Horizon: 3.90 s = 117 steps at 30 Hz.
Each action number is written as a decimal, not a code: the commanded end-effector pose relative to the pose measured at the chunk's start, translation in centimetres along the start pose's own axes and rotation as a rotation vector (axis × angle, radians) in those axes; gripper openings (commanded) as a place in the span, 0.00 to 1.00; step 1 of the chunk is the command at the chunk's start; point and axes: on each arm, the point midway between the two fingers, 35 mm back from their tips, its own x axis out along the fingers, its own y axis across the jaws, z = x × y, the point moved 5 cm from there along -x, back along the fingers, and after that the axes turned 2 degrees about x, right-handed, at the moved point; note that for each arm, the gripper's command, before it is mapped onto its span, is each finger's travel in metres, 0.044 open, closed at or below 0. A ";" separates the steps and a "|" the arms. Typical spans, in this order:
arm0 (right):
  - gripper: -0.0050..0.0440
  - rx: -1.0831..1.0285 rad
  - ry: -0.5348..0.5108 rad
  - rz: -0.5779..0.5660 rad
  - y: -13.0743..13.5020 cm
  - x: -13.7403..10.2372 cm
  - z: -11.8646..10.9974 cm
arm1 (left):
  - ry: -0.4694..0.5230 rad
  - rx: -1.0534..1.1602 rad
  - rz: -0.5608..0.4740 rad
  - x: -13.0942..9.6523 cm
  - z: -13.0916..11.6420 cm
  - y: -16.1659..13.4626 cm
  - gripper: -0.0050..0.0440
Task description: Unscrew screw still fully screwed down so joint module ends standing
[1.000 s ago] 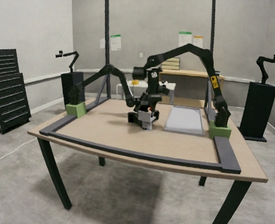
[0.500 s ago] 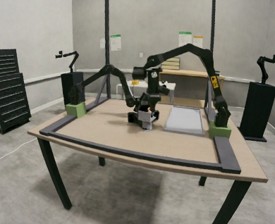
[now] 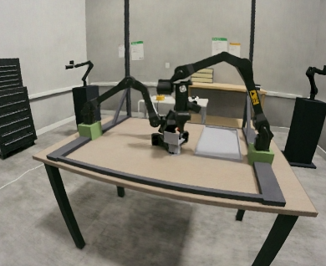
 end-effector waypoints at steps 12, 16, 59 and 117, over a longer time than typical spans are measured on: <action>0.60 0.036 -0.011 0.004 0.6 0.1 1.4 | 0.034 0.000 0.009 -1.4 -0.3 0.0 0.61; 0.60 0.036 -0.011 0.004 0.6 0.1 1.4 | 0.038 0.002 0.012 -1.5 -0.5 0.0 0.61; 0.60 0.036 -0.011 0.004 0.6 0.1 1.4 | 0.049 0.003 0.065 -1.5 0.1 -0.4 0.61; 0.60 0.036 -0.011 0.004 0.6 0.1 1.4 | 0.039 0.002 0.024 -1.4 -0.2 0.2 0.37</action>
